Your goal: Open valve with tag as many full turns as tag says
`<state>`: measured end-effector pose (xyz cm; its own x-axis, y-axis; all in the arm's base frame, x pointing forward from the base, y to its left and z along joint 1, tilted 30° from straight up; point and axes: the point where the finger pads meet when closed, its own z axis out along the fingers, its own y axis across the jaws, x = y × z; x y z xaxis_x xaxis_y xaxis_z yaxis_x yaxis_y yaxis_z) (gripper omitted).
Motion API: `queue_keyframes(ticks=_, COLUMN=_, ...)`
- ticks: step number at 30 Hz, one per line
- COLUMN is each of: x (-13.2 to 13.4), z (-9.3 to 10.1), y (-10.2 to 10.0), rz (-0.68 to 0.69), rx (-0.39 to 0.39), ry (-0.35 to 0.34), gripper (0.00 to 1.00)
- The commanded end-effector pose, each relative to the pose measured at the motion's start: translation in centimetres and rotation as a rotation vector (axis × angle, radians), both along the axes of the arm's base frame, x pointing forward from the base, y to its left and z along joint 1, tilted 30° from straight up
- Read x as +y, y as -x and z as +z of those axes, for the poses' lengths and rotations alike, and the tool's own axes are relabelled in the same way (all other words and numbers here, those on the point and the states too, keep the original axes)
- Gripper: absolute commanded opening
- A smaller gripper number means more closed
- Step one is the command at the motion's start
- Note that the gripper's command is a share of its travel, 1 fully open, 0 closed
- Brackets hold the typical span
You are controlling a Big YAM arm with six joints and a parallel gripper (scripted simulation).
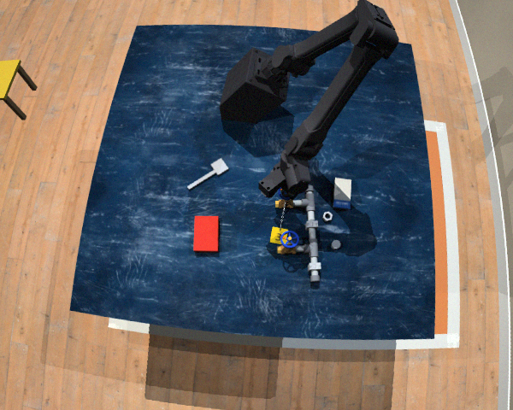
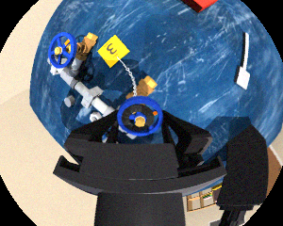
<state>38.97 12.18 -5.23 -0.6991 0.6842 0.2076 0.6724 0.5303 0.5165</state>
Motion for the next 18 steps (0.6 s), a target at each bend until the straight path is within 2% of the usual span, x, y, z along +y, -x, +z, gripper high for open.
queue_keyframes(ticks=1, x=0.14, z=0.37, y=-0.23, rz=0.291, rx=-0.183, ry=0.082, gripper=0.0)
queue_keyframes(ticks=6, x=0.11, z=0.37, y=-0.3, rz=0.471, rx=-0.293, ry=0.137, gripper=0.0)
queue_keyframes(ticks=8, x=0.11, z=0.37, y=-0.3, rz=0.471, rx=-0.293, ry=0.137, gripper=0.0)
queue_keyframes(ticks=9, x=0.03, z=0.33, y=-0.33, rz=0.563, rx=-0.348, ry=0.165, gripper=0.0)
queue_keyframes(ticks=18, x=0.03, z=0.32, y=-0.33, rz=0.885, rx=-0.545, ry=0.263, gripper=0.0)
